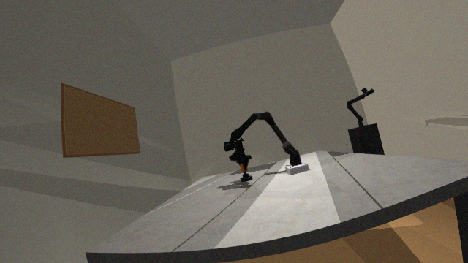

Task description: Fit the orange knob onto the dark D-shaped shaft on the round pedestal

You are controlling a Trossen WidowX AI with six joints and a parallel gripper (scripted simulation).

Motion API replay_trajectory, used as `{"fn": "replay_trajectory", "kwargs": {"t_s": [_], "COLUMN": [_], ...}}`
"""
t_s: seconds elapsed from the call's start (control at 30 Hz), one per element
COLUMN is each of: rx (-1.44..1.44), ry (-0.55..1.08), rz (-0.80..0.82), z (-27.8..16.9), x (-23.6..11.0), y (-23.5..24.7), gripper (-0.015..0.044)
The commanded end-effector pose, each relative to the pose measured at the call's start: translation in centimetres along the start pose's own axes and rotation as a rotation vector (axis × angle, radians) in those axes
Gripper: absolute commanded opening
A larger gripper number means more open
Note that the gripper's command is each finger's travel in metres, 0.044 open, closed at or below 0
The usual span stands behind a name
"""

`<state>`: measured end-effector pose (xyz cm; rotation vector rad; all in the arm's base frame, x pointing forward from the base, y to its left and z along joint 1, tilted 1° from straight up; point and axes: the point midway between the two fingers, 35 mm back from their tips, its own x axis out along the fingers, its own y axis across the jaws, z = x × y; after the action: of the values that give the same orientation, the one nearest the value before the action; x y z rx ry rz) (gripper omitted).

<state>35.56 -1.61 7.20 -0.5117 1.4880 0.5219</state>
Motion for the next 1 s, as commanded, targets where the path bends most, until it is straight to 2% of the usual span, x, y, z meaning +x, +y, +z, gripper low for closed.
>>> {"fn": "replay_trajectory", "kwargs": {"t_s": [0.0,0.97], "rx": [0.711,0.711], "ry": [-0.009,-0.009], "rz": [-0.007,-0.007], "z": [-0.12,-0.06], "x": [-0.48,0.12], "y": [0.07,0.05], "gripper": [0.0000,0.0000]}}
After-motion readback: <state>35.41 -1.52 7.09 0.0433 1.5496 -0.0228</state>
